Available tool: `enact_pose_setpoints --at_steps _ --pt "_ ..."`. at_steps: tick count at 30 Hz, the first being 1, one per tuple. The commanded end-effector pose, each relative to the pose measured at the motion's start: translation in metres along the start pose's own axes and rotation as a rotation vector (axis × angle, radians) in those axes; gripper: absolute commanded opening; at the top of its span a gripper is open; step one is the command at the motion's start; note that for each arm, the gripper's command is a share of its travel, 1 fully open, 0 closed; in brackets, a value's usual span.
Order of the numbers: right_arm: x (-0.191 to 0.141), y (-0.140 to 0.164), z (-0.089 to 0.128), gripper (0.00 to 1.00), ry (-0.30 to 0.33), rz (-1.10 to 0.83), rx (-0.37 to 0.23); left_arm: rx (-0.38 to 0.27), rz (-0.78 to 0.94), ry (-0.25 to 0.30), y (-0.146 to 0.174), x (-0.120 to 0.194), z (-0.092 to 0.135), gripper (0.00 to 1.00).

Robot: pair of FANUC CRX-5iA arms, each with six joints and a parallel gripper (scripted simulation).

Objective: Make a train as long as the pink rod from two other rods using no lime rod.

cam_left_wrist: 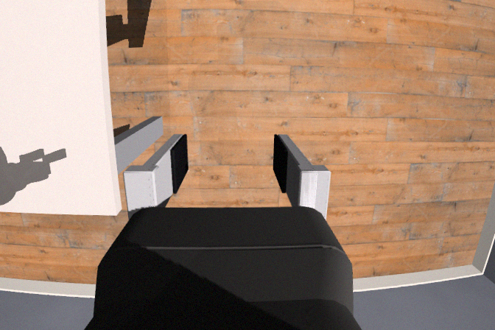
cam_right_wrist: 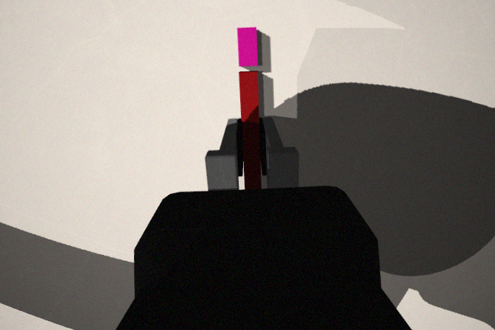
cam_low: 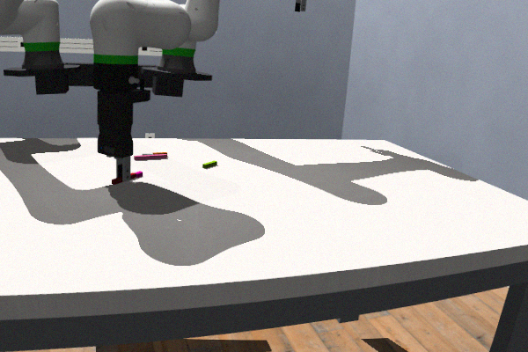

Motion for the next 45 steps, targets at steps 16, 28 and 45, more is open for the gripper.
enact_pose_setpoints --at_steps 16,28,45 --pt "0.0010 0.0014 0.0017 0.24 -0.002 0.000 -0.001 -0.002 0.000 0.000 -0.0002 -0.0001 0.0009 1.00" --pt "0.0010 0.0025 0.0017 0.24 -0.002 0.000 -0.001 -0.002 0.000 0.000 -0.0002 -0.0001 0.0009 1.00" --pt "0.0010 0.0025 0.0017 0.36 -0.002 0.000 -0.001 -0.002 0.000 0.000 -0.0002 -0.0001 0.0009 1.00"
Point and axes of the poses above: on each arm, the point where the finger pads meet when closed, its own z axis back along the fingers, its own x axis across the jaws, y = z × x, the point moved 3 cm from there along z, back along the fingers, and after that the axes turned 4 degrees about -z, right-handed, at the moved point
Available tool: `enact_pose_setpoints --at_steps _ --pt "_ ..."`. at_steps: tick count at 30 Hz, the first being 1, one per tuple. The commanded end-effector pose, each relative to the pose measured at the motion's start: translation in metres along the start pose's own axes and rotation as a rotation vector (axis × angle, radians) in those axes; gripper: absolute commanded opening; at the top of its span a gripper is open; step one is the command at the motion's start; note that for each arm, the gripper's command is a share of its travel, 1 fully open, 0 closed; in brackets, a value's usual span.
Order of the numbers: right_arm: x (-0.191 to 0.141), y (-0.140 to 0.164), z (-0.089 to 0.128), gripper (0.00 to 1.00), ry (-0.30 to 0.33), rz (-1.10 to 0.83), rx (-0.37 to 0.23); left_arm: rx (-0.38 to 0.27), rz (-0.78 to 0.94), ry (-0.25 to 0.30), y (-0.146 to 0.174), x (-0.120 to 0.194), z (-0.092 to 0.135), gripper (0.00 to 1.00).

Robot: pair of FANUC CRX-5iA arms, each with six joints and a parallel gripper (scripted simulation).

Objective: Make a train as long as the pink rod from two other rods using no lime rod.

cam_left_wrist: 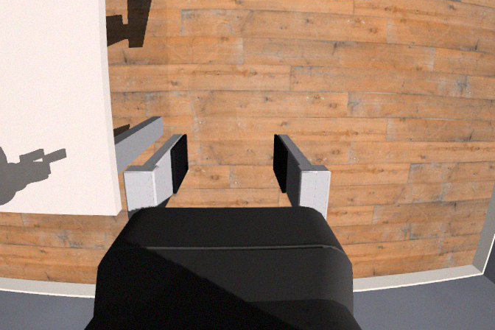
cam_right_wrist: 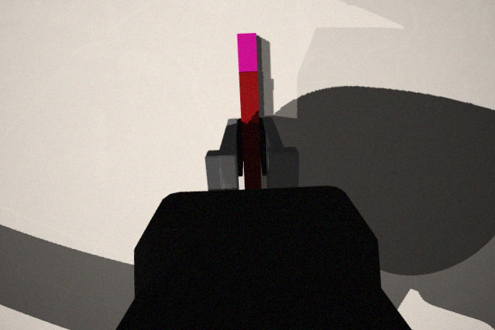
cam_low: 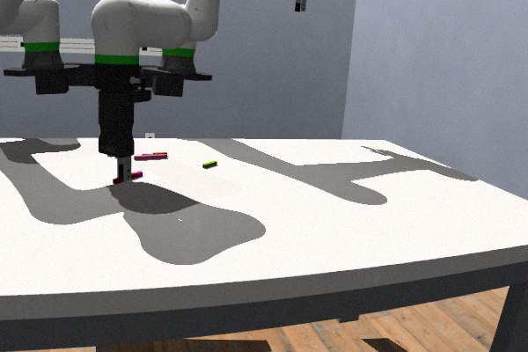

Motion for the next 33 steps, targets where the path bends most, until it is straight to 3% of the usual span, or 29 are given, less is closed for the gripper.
enact_pose_setpoints --at_steps 1,3,7,11,25,33 --pt "0.001 0.000 0.002 0.36 -0.002 0.000 -0.001 -0.002 0.000 0.000 0.000 0.000 0.001 1.00" --pt "0.001 0.000 0.002 0.42 -0.002 0.000 -0.001 -0.002 0.000 0.000 0.000 0.000 0.001 1.00" --pt "0.001 0.000 0.002 0.42 -0.002 0.000 -0.001 -0.002 0.000 0.000 0.000 0.000 0.001 1.00" --pt "0.001 0.000 0.002 0.54 -0.002 0.000 -0.001 -0.002 0.000 0.000 0.000 0.000 0.001 1.00" --pt "0.001 0.000 0.003 0.54 -0.002 0.000 -0.001 -0.002 0.000 0.000 0.000 0.000 0.001 1.00" --pt "0.001 0.000 0.027 0.54 -0.002 0.000 -0.001 -0.002 0.000 0.000 0.000 0.000 0.001 1.00"
Point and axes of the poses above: on each arm, the point where the finger pads meet when closed, its own z axis back along the fingers, its own x axis across the jaws, y = z × x, the point moved 3 cm from there along z, back along the fingers, and after that the axes turned 4 degrees about -z, right-handed, at the moved point
